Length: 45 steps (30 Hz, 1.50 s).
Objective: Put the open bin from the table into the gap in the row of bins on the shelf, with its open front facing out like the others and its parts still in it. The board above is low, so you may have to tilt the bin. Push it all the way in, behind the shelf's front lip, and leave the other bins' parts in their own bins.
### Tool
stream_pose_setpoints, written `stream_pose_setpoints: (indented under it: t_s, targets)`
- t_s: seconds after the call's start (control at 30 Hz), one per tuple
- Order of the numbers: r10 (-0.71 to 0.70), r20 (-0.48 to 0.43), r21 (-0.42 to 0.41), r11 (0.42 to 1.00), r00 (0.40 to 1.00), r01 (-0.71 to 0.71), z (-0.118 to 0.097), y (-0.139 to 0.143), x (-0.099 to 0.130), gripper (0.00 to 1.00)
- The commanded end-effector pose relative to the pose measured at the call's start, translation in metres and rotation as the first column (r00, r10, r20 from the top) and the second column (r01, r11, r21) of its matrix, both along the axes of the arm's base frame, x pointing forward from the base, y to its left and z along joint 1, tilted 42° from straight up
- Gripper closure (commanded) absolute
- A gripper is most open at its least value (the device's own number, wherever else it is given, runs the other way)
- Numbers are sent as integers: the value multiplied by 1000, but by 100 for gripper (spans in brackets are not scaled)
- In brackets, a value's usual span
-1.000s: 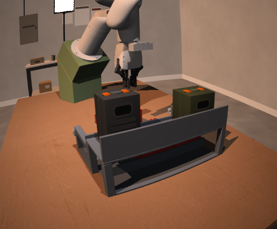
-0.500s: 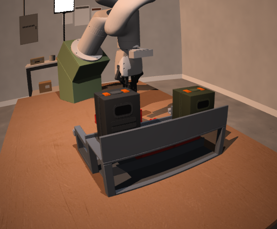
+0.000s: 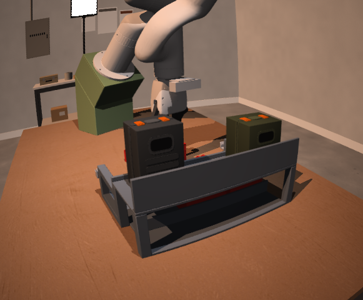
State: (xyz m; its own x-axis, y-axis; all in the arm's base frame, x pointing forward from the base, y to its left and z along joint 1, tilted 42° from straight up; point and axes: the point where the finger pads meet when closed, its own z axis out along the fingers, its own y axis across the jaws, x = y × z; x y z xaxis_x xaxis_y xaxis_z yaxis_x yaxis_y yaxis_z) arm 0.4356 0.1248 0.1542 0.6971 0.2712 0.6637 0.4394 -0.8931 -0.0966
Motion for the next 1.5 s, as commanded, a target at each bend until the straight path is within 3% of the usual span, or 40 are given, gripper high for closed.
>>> stream_pose_setpoints:
  t_s: [0.0, 1.47]
  targets:
    - [0, 0, 0, 1000, 1000, 0, 0, 0, 0, 71]
    - [-1, 1, 0, 1000, 1000, 1, 5, -2, -4, 71]
